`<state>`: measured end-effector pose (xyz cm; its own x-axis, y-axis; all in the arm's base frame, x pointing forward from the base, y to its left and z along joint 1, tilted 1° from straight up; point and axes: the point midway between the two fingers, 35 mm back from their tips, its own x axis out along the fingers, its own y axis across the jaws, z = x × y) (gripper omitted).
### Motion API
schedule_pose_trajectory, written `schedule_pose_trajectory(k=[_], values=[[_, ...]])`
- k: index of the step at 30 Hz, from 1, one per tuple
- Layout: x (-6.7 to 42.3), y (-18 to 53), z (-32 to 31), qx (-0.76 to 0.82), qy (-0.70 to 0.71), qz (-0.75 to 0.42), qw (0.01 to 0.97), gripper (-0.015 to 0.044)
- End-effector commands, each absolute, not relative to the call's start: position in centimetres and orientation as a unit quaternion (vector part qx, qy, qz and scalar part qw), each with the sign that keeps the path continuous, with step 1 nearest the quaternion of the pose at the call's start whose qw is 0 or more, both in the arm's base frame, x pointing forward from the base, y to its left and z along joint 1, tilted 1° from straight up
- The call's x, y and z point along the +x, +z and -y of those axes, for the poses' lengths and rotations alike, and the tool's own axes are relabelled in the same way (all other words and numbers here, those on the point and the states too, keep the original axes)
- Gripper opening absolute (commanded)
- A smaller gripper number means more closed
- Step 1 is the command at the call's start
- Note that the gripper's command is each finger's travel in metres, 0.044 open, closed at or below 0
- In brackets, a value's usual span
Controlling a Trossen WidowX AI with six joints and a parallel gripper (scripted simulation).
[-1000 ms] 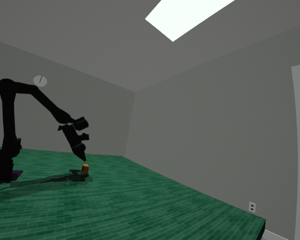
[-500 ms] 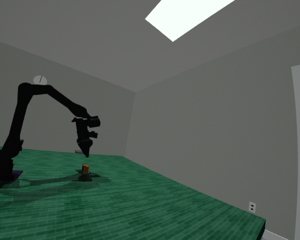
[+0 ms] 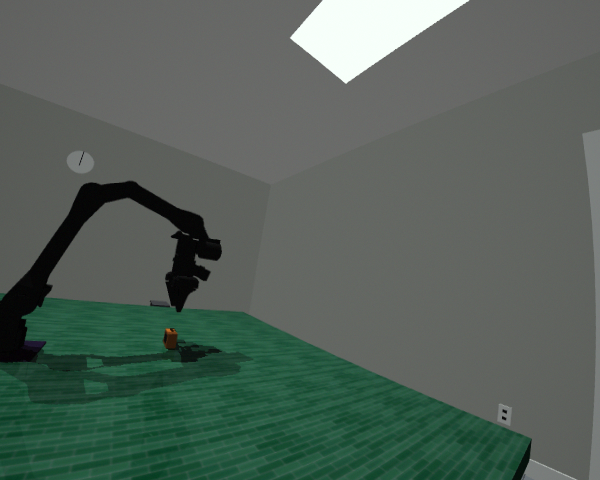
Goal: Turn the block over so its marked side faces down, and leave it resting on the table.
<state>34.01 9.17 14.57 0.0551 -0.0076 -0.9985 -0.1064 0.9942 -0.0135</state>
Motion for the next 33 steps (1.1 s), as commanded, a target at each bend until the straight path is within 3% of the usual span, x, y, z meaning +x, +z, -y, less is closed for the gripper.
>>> schedule_pose_trajectory(k=[1, 33], values=[[34.3, 12.1, -9.3, -0.042, 0.036, -0.692, 0.72, 0.044], [34.4, 7.1, -9.2, -0.042, 0.036, -0.692, 0.72, 0.044]])
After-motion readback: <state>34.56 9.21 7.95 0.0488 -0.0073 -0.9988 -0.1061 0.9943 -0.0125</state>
